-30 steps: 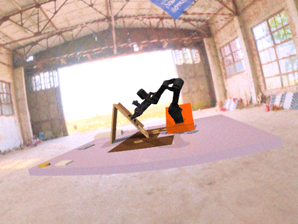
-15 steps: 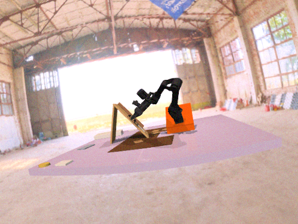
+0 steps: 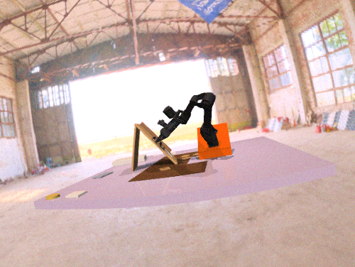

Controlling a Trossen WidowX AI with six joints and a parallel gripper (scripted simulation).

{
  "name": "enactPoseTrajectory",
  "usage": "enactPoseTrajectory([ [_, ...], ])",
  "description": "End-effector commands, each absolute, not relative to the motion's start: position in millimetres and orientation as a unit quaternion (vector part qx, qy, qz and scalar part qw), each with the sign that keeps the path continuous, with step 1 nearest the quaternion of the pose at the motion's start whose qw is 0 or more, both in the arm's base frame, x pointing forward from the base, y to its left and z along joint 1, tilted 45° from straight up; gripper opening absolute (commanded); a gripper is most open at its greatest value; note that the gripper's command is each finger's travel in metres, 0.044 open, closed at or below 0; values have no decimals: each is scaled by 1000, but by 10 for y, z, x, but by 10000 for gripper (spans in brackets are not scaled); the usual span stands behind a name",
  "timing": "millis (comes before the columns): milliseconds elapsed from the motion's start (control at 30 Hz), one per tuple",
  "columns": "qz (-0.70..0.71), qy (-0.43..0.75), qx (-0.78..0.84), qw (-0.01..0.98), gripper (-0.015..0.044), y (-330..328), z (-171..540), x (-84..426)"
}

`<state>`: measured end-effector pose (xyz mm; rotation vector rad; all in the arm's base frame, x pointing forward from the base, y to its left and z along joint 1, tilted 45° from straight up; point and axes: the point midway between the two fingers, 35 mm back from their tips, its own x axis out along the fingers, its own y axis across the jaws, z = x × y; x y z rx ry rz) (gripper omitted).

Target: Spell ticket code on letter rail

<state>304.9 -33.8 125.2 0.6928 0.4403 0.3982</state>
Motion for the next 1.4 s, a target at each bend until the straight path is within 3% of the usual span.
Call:
enactPoseTrajectory([
  [0, 194, 212, 333, 898, 0, -348, 1238, 3054],
  [1367, 194, 212, 333, 898, 0, -460, 1130, 3086],
])
